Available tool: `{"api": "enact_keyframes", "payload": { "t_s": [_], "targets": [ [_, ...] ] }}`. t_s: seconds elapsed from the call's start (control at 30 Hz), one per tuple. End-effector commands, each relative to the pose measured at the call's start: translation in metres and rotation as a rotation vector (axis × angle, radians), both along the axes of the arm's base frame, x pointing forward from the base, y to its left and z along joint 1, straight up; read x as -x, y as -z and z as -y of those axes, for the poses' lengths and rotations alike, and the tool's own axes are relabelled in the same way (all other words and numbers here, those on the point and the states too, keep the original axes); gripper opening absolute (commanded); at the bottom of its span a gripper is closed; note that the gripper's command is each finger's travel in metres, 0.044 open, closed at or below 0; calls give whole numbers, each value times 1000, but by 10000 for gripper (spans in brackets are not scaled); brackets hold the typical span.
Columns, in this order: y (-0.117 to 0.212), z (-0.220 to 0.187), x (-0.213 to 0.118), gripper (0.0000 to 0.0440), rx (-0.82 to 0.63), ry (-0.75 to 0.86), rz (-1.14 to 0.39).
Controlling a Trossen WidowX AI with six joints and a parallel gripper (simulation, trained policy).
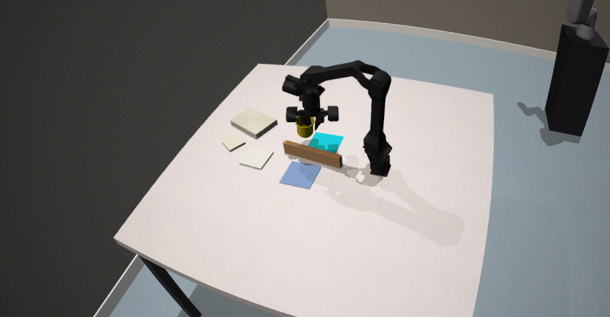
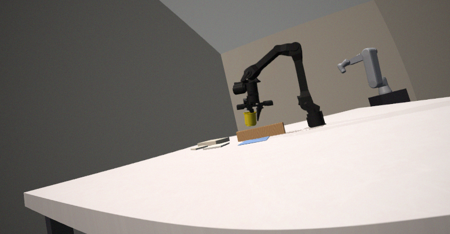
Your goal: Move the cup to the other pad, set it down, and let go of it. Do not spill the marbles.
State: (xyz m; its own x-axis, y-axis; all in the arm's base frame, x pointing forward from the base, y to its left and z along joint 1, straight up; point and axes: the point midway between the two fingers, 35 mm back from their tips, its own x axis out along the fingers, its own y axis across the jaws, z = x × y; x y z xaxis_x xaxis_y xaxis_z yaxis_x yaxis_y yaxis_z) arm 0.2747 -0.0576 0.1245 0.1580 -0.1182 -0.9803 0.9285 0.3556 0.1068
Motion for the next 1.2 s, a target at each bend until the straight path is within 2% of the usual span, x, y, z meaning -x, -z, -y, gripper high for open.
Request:
{"api": "enact_keyframes", "payload": {
  "t_s": [0.0, 0.23, 0.53, 0.7, 0.87, 1.17],
  "targets": [
    [4, 5, 2, 0, 7, 10, 10],
    [19, 14, 11, 6, 9, 40, 10],
    [40, 21, 26, 42, 8, 76, -11],
    [50, 25, 33, 72, 11, 96, -12],
    [46, 29, 29, 172, 9, 116, 40],
    [35, 27, 33, 195, -12, 124, 99]
  ]
}}
